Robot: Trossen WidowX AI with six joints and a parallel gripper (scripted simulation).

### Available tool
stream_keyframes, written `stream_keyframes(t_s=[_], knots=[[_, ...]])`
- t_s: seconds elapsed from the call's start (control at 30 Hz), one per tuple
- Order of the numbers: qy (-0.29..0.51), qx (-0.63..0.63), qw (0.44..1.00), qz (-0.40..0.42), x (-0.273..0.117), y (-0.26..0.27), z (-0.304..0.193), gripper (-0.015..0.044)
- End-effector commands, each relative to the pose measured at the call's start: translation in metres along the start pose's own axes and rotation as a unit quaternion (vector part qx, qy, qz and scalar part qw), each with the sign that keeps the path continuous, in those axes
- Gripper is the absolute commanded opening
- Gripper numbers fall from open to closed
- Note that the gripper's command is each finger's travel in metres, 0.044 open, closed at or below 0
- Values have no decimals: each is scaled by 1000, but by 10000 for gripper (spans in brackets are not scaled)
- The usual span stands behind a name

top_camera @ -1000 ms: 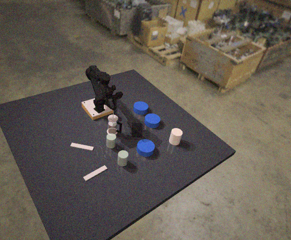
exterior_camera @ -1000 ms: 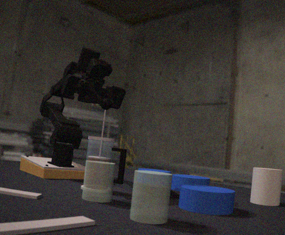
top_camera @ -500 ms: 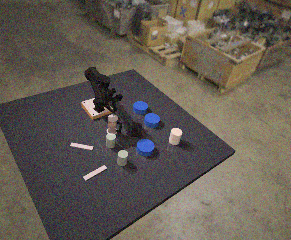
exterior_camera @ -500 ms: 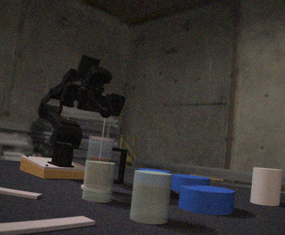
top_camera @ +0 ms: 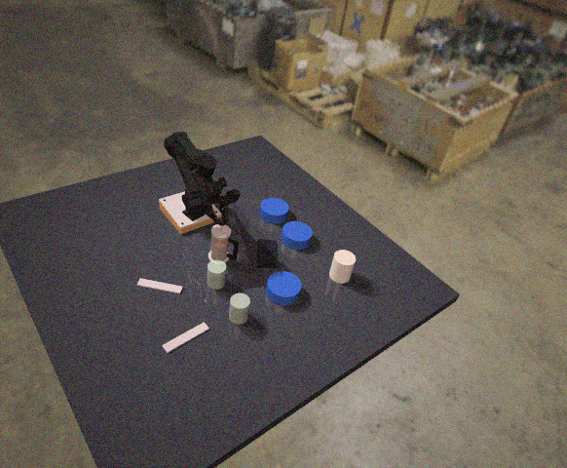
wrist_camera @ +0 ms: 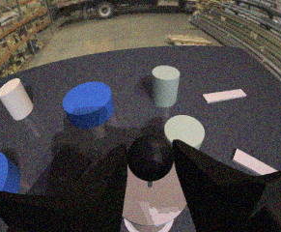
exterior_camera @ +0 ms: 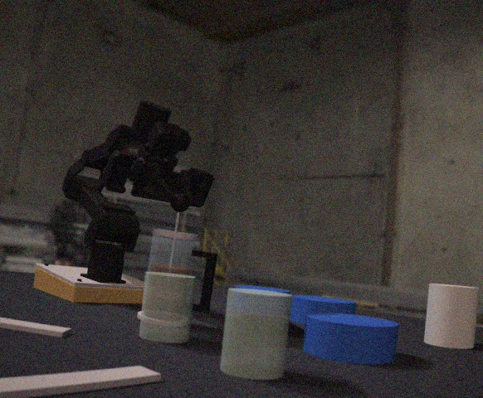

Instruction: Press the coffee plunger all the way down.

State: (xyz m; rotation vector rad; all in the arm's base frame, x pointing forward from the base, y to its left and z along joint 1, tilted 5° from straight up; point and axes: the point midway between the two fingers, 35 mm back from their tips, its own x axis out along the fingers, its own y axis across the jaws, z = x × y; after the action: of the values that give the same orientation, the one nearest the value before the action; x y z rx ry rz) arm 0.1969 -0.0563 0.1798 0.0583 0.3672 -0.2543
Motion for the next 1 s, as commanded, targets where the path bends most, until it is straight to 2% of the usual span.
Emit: stream_keyframes(t_s=[0.0,0.97], knots=[[31,6,999,0,8,0,-17,117],[31,6,999,0,13,0,-12,117]])
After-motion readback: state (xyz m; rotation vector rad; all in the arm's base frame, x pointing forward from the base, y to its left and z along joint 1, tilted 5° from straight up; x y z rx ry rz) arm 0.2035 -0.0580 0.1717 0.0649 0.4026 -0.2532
